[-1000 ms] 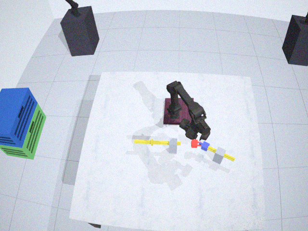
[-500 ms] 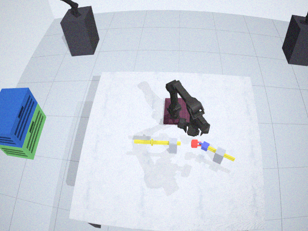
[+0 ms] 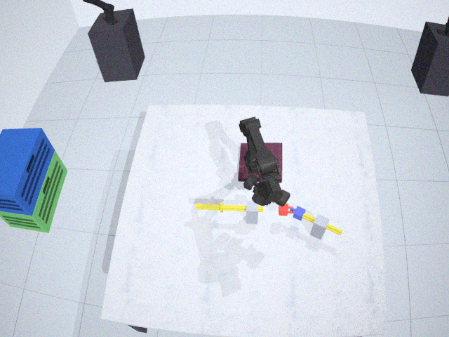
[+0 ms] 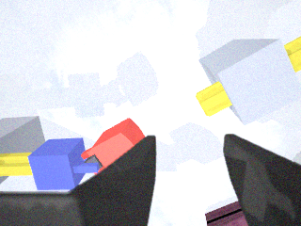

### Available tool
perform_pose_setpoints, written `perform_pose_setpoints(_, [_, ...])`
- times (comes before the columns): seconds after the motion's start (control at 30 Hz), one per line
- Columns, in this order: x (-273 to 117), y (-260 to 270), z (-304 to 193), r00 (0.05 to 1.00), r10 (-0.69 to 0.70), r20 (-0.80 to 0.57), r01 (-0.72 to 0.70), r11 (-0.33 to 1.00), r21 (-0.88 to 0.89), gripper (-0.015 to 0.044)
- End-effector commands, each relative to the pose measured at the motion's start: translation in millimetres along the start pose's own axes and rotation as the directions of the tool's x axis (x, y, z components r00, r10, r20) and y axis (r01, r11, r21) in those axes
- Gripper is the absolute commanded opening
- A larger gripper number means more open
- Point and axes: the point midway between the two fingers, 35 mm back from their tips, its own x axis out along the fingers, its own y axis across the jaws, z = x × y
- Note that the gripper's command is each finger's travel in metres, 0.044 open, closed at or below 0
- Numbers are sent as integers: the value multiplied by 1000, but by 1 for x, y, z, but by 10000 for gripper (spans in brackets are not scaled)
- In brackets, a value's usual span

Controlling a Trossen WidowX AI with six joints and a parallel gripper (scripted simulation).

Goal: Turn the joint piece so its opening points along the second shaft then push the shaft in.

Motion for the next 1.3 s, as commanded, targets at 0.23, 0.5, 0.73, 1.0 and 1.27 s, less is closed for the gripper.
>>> perform_pose_setpoints(0.23, [28, -67, 48, 1000, -19, -19, 25, 924, 381, 0])
perform_pose_setpoints(0.5, [46, -122, 69, 999, -29, -28, 40, 784, 620, 0])
perform_pose_setpoints(0.73, [61, -174, 78, 999, -36, -35, 50, 611, 790, 0])
perform_pose_setpoints(1.0, [69, -208, 78, 998, -41, -39, 54, 480, 876, 0])
perform_pose_setpoints(1.27, [75, -208, 78, 998, -41, -39, 54, 480, 876, 0])
